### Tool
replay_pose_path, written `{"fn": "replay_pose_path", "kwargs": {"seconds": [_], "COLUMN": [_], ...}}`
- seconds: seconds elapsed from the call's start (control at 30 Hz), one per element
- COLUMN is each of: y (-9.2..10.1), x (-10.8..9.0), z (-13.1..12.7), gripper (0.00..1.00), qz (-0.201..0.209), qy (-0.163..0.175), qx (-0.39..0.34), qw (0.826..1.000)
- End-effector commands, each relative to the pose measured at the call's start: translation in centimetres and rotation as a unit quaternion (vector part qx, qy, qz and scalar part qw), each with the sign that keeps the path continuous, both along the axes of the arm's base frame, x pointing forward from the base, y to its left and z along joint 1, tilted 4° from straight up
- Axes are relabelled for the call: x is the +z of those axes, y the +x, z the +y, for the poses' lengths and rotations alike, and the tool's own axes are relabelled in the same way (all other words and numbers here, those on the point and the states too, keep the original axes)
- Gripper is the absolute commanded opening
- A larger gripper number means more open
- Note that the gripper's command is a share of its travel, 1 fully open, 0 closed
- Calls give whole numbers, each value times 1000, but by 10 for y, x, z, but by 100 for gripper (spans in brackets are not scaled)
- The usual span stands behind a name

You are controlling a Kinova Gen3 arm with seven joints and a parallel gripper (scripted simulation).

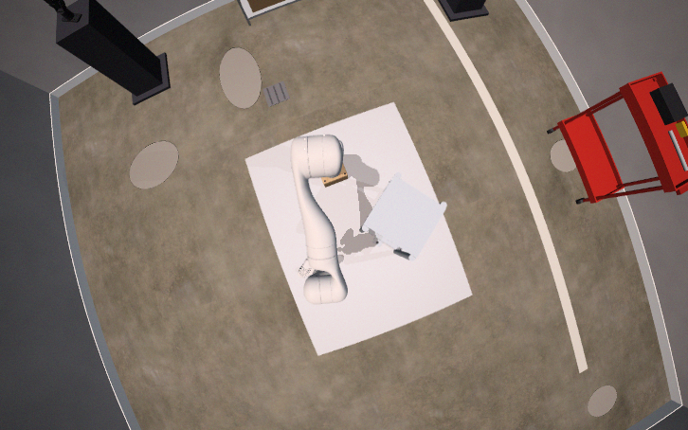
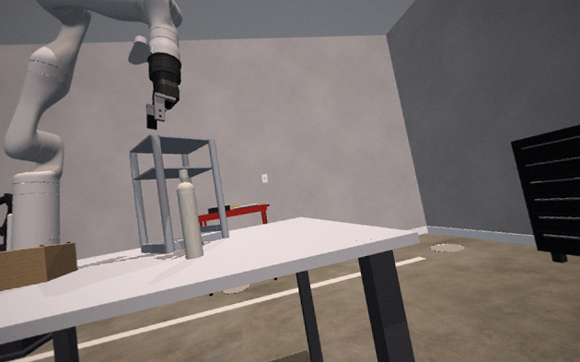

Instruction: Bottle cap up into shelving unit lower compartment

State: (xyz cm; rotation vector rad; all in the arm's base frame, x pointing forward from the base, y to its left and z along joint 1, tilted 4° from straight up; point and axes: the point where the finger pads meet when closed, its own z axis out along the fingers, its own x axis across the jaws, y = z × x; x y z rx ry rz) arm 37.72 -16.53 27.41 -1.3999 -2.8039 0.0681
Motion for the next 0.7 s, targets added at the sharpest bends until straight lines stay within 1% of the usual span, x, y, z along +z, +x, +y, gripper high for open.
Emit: {"fn": "replay_pose_path", "kwargs": {"seconds": [0.0, 0.1, 0.2, 0.67], "y": [19, 35, 43, 45], "x": [0, 5, 7, 8], "z": [2, 6, 9, 10], "gripper": [100, 100, 100, 100], "qz": [-14, -30, -39, -41], "qy": [19, 31, 39, 41], "qx": [6, 12, 17, 18], "qw": [1000, 999, 998, 998]}}
